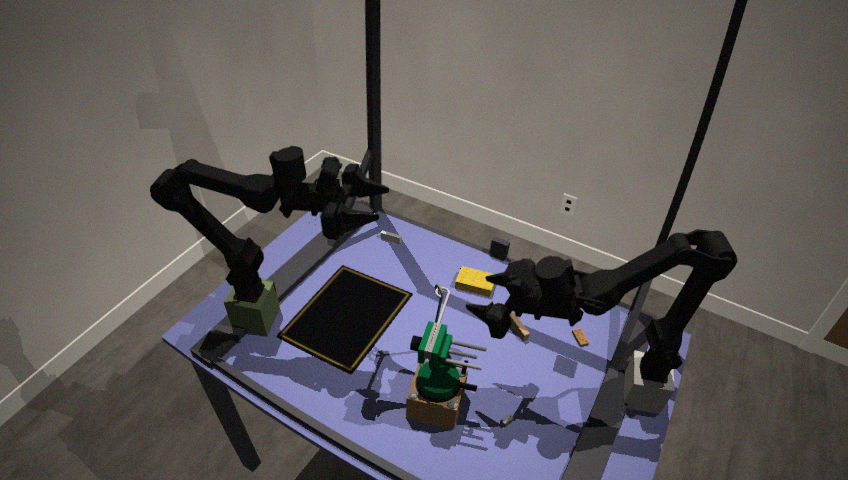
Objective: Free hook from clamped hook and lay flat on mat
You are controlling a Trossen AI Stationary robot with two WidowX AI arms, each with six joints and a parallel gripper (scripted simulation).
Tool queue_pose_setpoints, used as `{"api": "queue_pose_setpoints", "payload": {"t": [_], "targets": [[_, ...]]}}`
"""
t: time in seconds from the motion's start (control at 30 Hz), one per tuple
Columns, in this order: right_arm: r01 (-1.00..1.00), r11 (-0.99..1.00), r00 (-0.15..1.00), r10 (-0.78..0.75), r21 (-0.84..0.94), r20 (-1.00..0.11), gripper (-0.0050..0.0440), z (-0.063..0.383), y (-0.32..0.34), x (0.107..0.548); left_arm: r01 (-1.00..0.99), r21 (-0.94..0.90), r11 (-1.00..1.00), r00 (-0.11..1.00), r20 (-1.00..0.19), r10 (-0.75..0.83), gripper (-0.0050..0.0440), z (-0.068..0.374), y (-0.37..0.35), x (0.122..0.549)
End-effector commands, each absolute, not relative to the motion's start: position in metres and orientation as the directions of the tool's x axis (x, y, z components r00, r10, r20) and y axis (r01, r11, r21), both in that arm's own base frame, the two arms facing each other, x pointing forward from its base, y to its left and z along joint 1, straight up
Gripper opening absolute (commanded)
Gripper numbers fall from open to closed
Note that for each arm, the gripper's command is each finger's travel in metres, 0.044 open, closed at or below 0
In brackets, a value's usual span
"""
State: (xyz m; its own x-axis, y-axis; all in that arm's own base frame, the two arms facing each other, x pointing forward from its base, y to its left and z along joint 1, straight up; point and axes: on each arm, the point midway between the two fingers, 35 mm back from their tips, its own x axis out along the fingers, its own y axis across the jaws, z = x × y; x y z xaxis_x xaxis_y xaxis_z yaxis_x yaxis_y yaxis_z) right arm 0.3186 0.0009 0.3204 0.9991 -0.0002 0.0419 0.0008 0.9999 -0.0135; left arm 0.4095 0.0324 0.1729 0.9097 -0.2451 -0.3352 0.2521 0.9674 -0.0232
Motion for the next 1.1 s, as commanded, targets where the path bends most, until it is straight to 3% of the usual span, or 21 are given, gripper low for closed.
{"api": "queue_pose_setpoints", "payload": {"t": [0.0, 0.33, 0.63, 1.07], "targets": [[0.007, 1.0, 0.999, -0.007, 0.001, 0.05, 0.044, 0.322, 0.0, 0.319, 0.257, 0.004, 0.966, 0.918, -0.314, -0.243, 0.044, 0.184, 0.035, 0.413], [0.15, 0.989, 0.988, -0.15, 0.014, 0.041, 0.044, 0.286, -0.005, 0.381, 0.257, 0.004, 0.966, 0.918, -0.314, -0.243, 0.044, 0.184, 0.035, 0.413], [0.332, 0.943, 0.943, -0.333, 0.024, 0.026, 0.044, 0.209, 0.0, 0.433, 0.257, 0.004, 0.966, 0.918, -0.314, -0.243, 0.044, 0.184, 0.035, 0.413], [0.539, 0.842, 0.842, -0.539, 0.025, 0.007, 0.044, 0.087, 0.009, 0.437, 0.257, 0.004, 0.966, 0.918, -0.314, -0.243, 0.044, 0.184, 0.035, 0.413]]}}
